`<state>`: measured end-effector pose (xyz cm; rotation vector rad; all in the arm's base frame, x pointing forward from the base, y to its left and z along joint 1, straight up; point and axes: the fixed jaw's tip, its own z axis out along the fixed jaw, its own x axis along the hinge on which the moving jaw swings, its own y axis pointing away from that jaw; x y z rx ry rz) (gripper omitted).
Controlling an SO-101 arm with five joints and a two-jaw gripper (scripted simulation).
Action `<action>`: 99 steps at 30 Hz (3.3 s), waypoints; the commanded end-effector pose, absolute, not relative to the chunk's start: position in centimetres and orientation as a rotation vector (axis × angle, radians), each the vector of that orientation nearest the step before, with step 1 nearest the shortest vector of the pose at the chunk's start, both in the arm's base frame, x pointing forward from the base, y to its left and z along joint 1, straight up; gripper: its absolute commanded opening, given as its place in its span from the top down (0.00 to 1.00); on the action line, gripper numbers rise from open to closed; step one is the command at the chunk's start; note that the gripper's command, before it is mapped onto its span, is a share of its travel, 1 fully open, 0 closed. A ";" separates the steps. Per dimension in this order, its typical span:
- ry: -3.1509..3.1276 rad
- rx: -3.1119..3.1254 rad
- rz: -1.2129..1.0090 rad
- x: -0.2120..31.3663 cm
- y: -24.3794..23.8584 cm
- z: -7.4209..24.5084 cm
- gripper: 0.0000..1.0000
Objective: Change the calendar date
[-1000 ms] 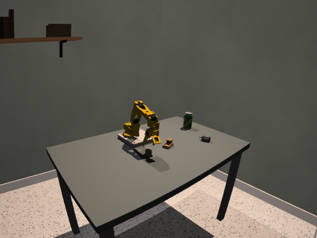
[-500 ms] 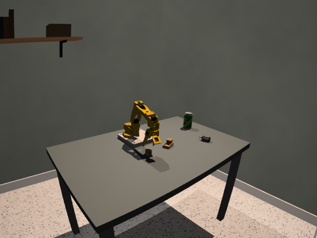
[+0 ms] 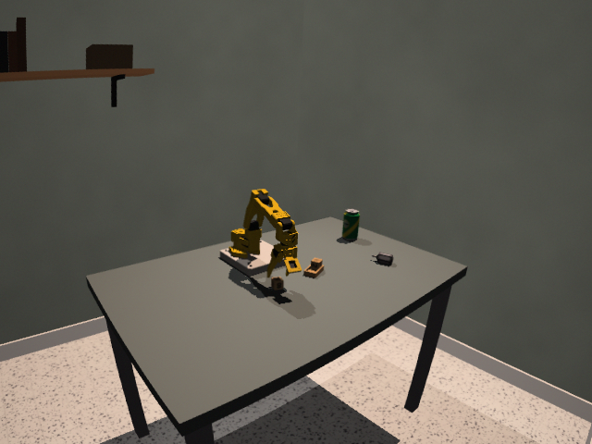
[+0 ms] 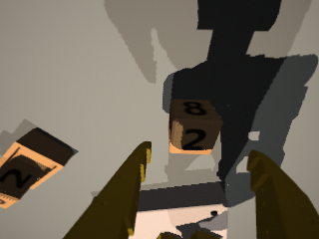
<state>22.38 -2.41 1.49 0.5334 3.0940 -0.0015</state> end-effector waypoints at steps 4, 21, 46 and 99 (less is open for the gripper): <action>3.102 0.558 0.000 22.2 -2.6 0.0 0.65; 3.102 0.558 0.000 22.1 -2.6 -1.3 0.65; 3.102 0.558 0.000 22.0 -2.9 -1.4 0.69; 3.101 0.558 0.000 21.7 -3.6 -1.4 0.95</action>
